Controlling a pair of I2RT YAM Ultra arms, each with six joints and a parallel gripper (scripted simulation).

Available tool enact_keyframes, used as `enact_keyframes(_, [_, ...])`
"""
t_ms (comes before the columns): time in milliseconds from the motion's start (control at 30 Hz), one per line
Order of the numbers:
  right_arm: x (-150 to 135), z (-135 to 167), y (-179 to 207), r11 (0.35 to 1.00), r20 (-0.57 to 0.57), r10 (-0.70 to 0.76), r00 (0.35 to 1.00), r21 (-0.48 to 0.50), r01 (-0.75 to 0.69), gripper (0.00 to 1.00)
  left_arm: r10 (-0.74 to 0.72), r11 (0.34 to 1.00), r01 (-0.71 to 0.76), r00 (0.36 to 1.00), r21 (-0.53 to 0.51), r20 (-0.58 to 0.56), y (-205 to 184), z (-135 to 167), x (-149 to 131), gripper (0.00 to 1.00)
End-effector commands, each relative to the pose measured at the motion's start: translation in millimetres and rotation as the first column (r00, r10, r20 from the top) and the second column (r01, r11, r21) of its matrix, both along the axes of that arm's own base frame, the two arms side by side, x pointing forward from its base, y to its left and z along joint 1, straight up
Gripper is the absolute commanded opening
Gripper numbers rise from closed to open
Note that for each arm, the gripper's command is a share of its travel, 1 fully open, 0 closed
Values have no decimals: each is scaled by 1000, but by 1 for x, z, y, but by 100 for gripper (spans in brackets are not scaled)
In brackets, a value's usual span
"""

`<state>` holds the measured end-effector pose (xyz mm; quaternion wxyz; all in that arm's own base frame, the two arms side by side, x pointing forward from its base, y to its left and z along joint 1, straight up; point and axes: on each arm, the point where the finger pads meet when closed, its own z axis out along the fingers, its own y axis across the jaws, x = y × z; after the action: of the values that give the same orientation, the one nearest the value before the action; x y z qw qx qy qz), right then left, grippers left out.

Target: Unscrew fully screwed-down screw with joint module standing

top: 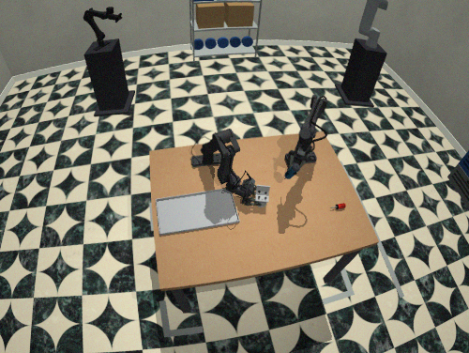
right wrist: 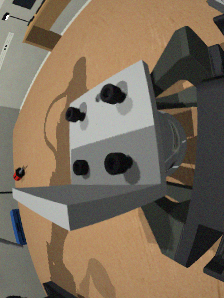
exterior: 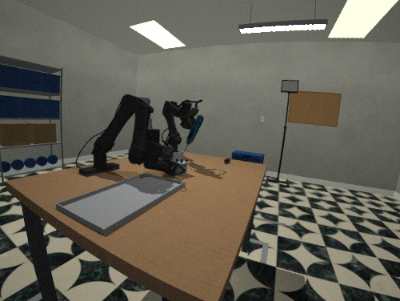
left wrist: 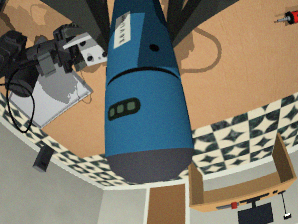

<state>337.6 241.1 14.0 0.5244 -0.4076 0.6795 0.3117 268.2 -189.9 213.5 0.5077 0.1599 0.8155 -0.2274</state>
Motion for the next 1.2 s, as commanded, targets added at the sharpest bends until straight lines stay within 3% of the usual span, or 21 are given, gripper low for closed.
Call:
enact_keyframes(0, [3, -5, 6, 1000, -7, 15, 1000, -3, -15, 59, -51, 995, 64, 982, -70, 180, -15, 53, -4, 42])
enact_keyframes(100, [3, -5, 6, 1000, -7, 15, 1000, -3, -15, 59, -94, 993, 107, 974, -52, 206, -22, 45, -13, 42])
enact_keyframes(233, [3, -5, 6, 1000, -7, 15, 1000, -3, -15, 59, -147, 985, 167, 950, -51, 274, -33, 58, -24, 42])
enact_keyframes(400, [3, -5, 6, 1000, -7, 15, 1000, -3, -15, 59, -138, 986, 157, 951, -51, 275, -36, 64, -18, 42])
enact_keyframes(433, [3, -5, 6, 1000, -7, 15, 1000, -3, -15, 59, -149, 985, 169, 947, -46, 285, -34, 56, -26, 42])
enact_keyframes(567, [3, -5, 6, 1000, -7, 15, 1000, -3, -15, 59, -182, 974, 218, 914, -60, 364, -41, 82, -39, 42])
enact_keyframes(667, [3, -5, 6, 1000, -7, 15, 1000, -3, -15, 59, -220, 966, 256, 894, -41, 391, -47, 73, -49, 42])
enact_keyframes(733, [3, -5, 6, 1000, -7, 15, 1000, -3, -15, 59, -232, 960, 277, 874, -47, 426, -51, 88, -55, 42])
enact_keyframes(800, [3, -5, 6, 1000, -7, 15, 1000, -3, -15, 59, -260, 951, 308, 854, -34, 451, -55, 83, -62, 42])
enact_keyframes(1167, [3, -5, 6, 1000, -7, 15, 1000, -3, -15, 59, -223, 957, 286, 843, -56, 489, -51, 103, -56, 42])
